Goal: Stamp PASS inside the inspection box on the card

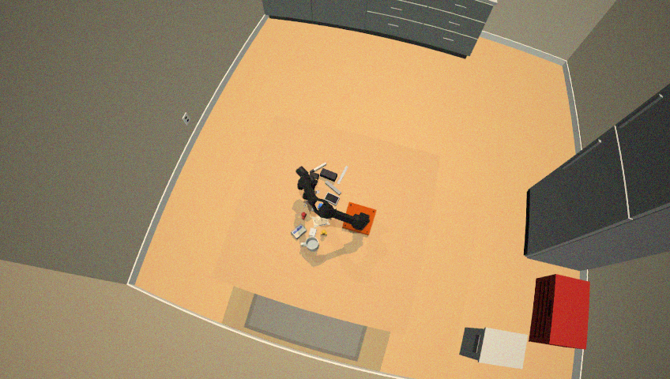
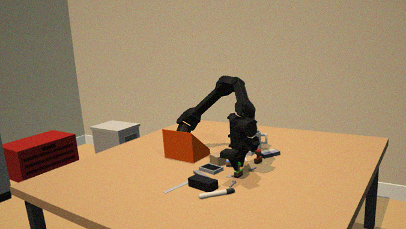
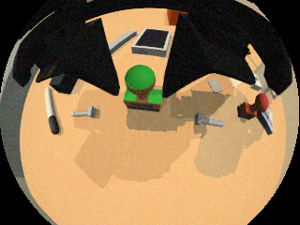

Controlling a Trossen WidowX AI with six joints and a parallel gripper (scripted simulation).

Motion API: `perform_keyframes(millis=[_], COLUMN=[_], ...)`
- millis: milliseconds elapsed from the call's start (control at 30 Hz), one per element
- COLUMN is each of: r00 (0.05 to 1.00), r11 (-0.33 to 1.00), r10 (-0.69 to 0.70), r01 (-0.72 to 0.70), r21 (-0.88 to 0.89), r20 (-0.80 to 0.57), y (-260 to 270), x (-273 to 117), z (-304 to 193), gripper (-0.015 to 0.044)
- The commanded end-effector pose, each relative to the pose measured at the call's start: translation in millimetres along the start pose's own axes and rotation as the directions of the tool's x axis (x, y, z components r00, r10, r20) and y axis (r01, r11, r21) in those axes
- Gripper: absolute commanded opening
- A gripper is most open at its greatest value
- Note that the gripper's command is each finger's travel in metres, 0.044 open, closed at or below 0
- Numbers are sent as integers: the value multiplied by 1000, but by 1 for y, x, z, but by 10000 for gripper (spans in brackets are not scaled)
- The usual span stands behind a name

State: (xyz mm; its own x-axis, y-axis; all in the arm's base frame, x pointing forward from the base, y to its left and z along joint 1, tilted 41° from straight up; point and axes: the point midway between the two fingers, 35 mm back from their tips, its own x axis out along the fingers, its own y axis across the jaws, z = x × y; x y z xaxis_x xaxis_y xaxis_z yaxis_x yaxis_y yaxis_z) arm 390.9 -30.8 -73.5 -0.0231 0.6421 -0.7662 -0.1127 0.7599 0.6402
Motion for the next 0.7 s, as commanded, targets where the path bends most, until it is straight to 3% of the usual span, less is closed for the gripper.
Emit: perform_keyframes(millis=[0, 300, 667], r00=[1000, 1000, 1000], r11=[1000, 1000, 1000], r10=[5, 6, 2], r01=[-5, -6, -2], r21=[8, 8, 1], r20=[-3, -3, -2], y=[1, 1, 1], x=[9, 14, 12], z=[-2, -3, -2], gripper=[210, 210, 137])
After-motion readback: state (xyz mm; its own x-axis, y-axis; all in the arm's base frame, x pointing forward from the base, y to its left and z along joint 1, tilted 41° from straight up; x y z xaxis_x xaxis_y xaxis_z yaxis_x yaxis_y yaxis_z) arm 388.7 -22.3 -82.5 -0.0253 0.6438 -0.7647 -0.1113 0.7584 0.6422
